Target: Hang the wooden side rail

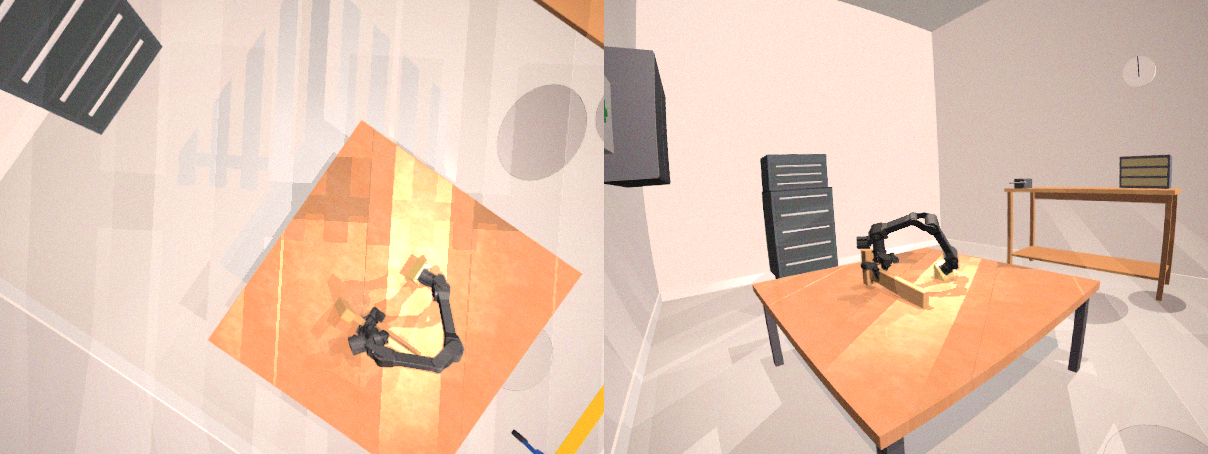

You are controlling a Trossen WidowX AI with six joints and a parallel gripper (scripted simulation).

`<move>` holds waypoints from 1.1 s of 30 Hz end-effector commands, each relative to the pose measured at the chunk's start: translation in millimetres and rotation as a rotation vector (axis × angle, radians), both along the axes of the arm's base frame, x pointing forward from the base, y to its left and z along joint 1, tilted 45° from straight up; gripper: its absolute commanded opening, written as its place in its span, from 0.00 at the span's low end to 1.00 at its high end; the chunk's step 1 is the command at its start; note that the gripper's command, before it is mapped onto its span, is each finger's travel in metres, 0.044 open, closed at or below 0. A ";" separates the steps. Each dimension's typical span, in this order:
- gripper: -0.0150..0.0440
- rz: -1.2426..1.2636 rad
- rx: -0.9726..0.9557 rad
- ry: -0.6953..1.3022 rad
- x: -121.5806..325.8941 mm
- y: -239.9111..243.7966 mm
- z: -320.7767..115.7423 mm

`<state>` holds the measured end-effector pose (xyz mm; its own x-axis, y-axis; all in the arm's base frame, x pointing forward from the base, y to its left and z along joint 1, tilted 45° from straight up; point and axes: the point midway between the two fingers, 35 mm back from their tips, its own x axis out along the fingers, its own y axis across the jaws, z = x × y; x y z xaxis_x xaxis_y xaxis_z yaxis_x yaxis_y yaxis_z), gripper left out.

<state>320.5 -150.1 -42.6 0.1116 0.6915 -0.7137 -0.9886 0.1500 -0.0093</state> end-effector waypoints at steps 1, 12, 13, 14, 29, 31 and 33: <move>0.25 -0.006 -0.008 -0.007 0.1 -4.6 0.5; 0.25 -0.006 -0.008 -0.007 0.4 -3.3 -0.8; 0.25 -0.006 -0.008 -0.007 0.4 -3.2 -0.9; 0.25 -0.006 -0.008 -0.007 0.4 -3.1 -1.1; 0.25 -0.006 -0.008 -0.007 0.7 -1.3 -2.8; 0.25 -0.006 -0.008 -0.007 0.8 -1.1 -3.1; 0.25 -0.006 -0.008 -0.007 0.8 -0.9 -3.3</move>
